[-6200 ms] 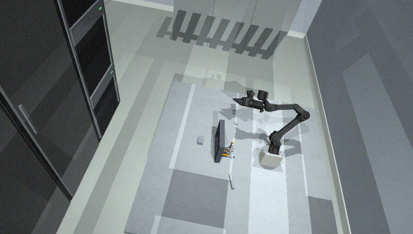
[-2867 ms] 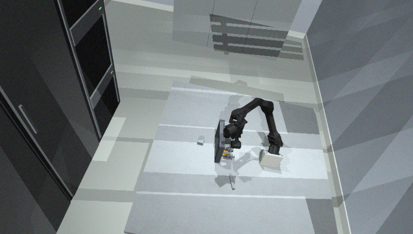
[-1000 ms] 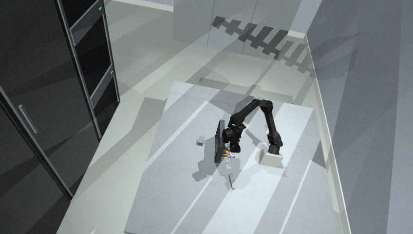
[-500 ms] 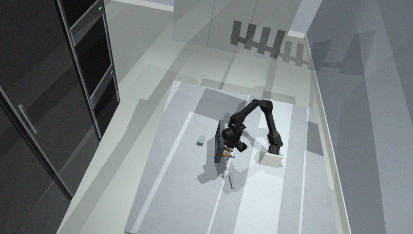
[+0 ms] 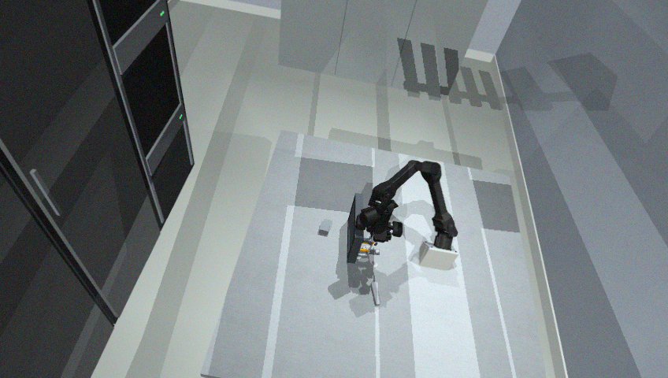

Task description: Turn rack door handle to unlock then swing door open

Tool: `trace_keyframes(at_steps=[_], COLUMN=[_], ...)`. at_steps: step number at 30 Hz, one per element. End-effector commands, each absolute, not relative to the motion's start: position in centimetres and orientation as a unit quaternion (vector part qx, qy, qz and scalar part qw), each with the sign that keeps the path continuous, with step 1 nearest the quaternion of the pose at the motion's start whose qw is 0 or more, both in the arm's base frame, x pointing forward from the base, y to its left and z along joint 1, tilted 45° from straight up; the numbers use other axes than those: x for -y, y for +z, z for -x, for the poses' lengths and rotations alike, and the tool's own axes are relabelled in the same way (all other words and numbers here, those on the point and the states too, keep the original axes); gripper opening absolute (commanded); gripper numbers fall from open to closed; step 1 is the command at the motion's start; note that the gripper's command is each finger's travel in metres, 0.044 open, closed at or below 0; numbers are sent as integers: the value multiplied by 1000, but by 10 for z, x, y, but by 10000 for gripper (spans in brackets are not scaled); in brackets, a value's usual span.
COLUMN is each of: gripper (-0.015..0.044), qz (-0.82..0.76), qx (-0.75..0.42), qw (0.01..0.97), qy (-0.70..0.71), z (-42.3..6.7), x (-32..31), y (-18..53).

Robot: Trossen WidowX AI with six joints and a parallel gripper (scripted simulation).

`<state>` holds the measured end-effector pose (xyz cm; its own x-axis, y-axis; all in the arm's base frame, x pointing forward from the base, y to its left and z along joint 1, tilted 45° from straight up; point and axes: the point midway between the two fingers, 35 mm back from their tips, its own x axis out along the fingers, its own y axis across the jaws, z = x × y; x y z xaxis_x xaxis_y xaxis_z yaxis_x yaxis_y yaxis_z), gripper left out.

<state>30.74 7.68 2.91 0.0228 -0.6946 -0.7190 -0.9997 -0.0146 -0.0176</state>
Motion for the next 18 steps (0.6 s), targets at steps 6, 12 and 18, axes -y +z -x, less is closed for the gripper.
trace_keyframes(at_steps=[6, 12, 18], gripper=[15, 15, 67], qz=[703, 703, 703], qx=[-573, -571, -571], qw=[132, 130, 130], qy=[400, 403, 403], z=[-307, -307, -307], x=[-75, -75, -75], y=[29, 29, 29])
